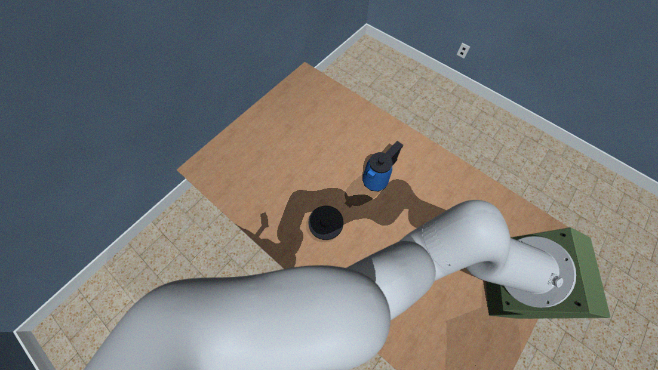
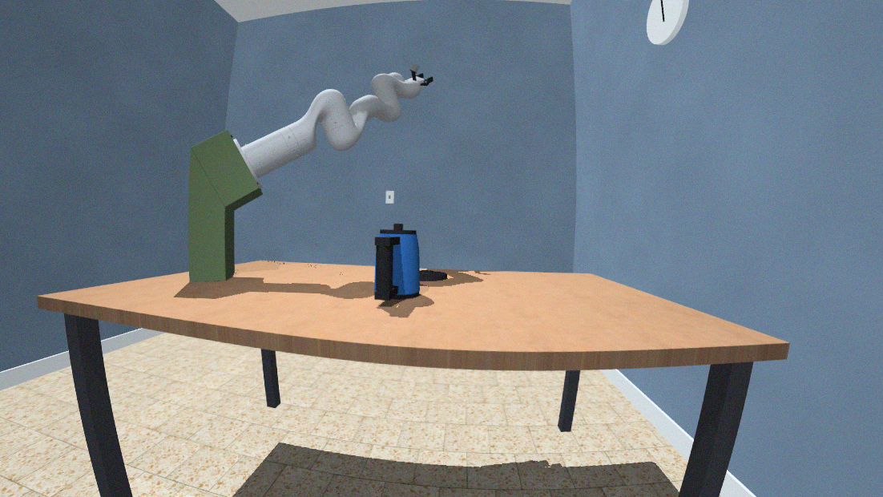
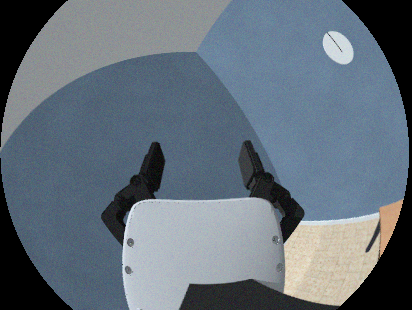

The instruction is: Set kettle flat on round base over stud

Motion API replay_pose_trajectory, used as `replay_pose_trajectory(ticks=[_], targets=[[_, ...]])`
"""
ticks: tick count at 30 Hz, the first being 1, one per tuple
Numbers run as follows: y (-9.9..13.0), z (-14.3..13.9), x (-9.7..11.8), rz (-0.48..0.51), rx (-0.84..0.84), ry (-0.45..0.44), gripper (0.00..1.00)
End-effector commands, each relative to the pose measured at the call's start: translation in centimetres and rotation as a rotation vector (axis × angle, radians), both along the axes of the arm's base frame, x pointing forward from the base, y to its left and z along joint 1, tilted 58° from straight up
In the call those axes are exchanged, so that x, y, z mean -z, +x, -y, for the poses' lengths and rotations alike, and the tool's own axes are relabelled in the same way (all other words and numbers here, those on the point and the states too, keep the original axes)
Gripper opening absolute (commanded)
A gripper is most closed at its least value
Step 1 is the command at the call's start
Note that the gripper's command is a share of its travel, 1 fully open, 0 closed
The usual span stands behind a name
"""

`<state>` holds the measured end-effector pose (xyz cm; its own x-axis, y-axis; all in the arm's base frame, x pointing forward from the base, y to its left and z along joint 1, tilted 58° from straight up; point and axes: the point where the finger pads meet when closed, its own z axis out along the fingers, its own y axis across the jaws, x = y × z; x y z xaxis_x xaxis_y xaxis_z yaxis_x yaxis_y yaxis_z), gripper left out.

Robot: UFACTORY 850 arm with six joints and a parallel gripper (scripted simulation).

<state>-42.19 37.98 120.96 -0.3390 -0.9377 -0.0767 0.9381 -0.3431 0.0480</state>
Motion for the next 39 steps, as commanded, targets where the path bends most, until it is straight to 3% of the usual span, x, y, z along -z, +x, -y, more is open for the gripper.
replay_pose_trajectory(ticks=[1, 17, 18, 39], targets=[[-0.02, 0.06, -0.02, 0.0, -0.001, 0.001, 1.0], [-0.02, 0.06, -0.02, 0.0, -0.001, 0.001, 1.0], [-0.02, 0.06, -0.02, 0.0, -0.001, 0.001, 0.81], [-0.24, 0.06, 0.08, -0.005, -0.013, -0.01, 0.81]])
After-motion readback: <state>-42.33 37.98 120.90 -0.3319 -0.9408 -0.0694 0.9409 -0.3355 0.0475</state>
